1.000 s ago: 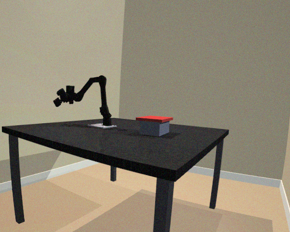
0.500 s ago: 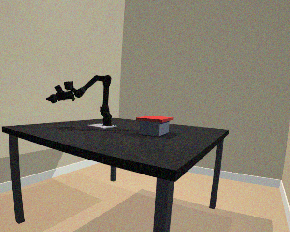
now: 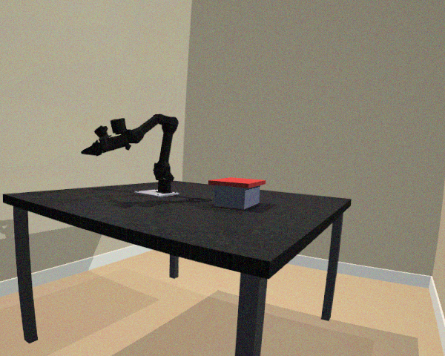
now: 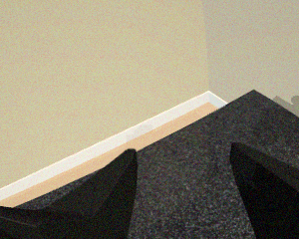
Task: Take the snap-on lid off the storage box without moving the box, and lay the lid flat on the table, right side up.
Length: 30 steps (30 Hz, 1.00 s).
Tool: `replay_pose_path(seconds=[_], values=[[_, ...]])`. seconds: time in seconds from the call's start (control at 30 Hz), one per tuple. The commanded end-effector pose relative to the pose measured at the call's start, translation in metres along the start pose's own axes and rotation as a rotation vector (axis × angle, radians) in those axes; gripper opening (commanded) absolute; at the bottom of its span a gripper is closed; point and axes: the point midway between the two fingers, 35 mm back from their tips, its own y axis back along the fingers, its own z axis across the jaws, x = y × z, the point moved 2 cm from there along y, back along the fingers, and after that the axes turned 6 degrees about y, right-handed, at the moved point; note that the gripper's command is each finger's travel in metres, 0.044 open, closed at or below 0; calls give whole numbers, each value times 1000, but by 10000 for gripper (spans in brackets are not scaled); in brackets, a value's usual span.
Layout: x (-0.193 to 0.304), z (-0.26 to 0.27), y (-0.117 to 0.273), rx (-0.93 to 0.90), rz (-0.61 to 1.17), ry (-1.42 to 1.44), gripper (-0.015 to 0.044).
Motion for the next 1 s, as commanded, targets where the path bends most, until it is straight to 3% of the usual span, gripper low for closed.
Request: replay_pose_path(seconds=[0.0, 0.13, 0.37, 0.43, 0.57, 0.97], values=[[7, 57, 26, -187, 58, -59, 235], [13, 92, 48, -304, 110, -92, 235], [38, 170, 127, -609, 306, -166, 235], [41, 176, 137, -637, 330, -172, 235], [57, 204, 192, -788, 477, -195, 235], [103, 215, 356, -1084, 974, -162, 235]])
